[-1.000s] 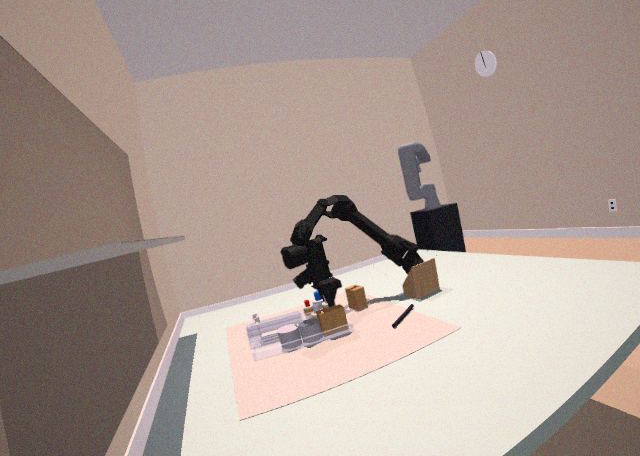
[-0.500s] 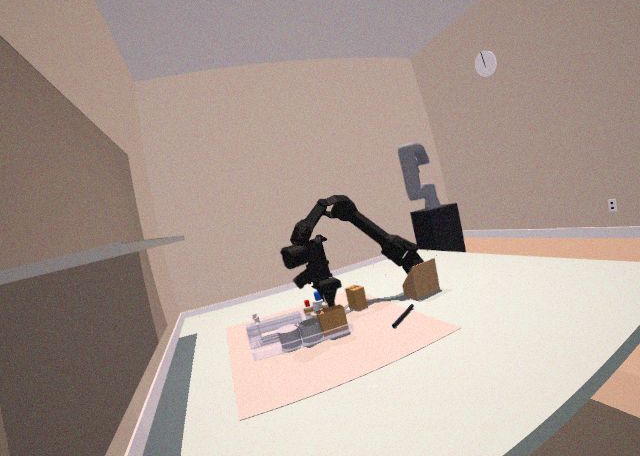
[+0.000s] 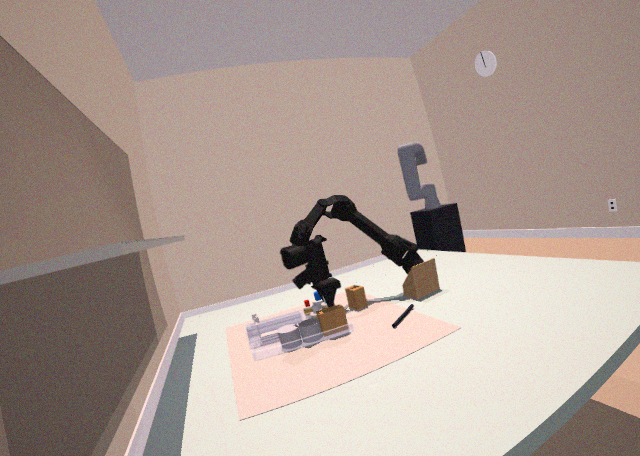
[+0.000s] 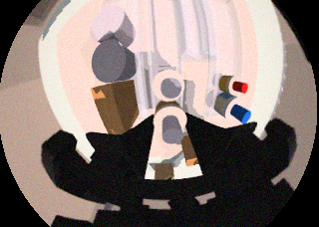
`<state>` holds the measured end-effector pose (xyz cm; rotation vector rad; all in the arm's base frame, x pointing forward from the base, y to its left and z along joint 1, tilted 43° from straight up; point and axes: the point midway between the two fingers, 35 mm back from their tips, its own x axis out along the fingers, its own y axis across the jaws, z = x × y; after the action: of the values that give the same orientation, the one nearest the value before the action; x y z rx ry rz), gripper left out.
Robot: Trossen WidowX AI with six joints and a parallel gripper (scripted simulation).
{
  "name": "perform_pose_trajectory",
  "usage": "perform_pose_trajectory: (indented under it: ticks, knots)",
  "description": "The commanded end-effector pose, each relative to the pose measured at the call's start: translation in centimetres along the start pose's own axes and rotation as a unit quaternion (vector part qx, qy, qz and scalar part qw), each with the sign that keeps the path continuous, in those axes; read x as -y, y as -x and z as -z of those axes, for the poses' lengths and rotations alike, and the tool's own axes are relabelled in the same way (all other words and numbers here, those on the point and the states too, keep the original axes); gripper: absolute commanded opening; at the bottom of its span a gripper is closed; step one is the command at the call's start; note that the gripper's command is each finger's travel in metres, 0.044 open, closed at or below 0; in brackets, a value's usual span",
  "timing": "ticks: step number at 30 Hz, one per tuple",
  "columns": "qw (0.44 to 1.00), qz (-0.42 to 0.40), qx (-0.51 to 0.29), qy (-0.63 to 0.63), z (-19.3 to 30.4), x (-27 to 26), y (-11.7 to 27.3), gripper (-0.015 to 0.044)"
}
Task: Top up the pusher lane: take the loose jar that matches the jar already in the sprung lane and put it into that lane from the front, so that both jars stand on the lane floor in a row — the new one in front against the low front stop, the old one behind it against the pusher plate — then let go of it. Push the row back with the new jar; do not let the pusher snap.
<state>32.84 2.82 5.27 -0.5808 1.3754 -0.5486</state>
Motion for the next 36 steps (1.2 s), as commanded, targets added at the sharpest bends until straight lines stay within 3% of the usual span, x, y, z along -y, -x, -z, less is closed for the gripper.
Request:
perform_pose_trajectory:
  ticks: [1,36]
  knots:
    - [1.0,0.003,0.011,-0.005,-0.62,0.16,0.17,0.0]
    - [1.0,0.004,0.011,-0.005,-0.61,0.16,-0.77,0.0]
